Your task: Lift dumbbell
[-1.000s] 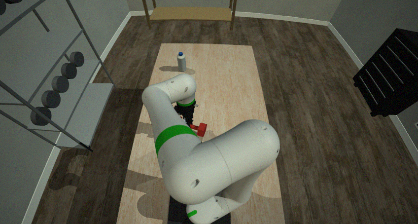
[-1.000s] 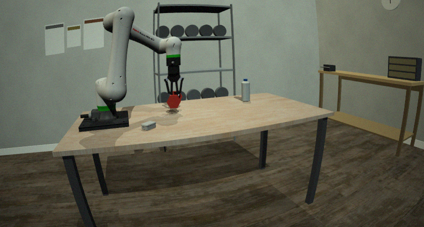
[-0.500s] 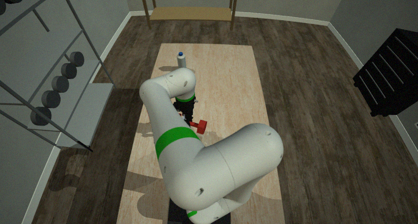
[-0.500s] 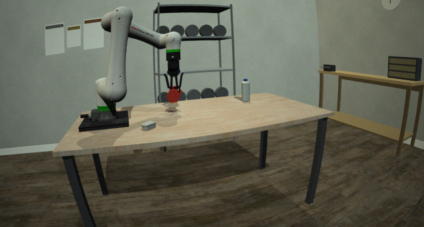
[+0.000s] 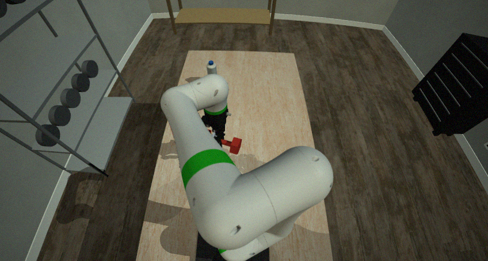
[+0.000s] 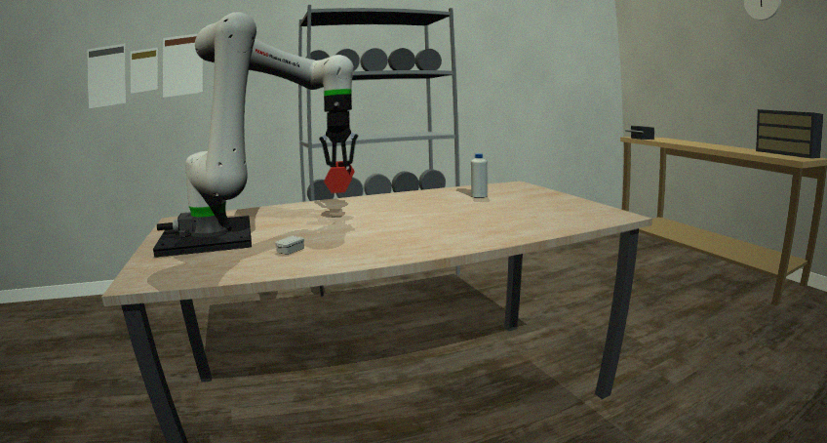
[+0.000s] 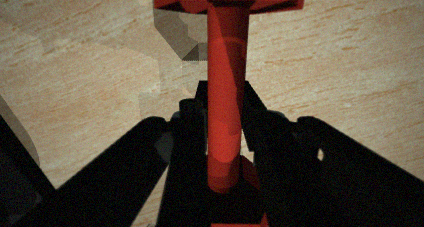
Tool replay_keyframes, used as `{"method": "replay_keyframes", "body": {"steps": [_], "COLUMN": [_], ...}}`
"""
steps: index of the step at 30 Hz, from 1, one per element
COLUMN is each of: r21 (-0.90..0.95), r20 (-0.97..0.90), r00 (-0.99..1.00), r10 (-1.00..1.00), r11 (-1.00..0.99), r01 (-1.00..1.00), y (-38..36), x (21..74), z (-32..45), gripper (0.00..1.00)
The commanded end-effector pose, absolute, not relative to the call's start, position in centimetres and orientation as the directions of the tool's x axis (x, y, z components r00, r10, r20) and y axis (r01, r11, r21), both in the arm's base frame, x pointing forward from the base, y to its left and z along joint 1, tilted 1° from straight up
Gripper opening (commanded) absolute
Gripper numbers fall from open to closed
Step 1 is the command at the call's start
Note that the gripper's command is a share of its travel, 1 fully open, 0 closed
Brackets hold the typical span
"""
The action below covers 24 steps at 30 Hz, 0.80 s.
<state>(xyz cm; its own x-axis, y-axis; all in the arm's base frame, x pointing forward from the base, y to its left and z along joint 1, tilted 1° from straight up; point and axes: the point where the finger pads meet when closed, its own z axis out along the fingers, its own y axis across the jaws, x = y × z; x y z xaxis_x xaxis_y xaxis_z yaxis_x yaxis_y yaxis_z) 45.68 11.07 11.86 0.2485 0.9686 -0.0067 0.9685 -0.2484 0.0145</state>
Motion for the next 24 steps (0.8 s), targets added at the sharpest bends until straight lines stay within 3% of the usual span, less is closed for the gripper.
{"method": "replay_keyframes", "body": {"steps": [1, 24], "r21": [0.016, 0.016], "r20": [-0.006, -0.006], "r00": [0.248, 0.248], "r10": [0.969, 0.969], "r11": [-0.248, -0.248], "r01": [0.969, 0.969], "y": [11.07, 11.07], "x": [45.73, 45.72], "z": [12.28, 12.56], "gripper": [0.1, 0.1]}}
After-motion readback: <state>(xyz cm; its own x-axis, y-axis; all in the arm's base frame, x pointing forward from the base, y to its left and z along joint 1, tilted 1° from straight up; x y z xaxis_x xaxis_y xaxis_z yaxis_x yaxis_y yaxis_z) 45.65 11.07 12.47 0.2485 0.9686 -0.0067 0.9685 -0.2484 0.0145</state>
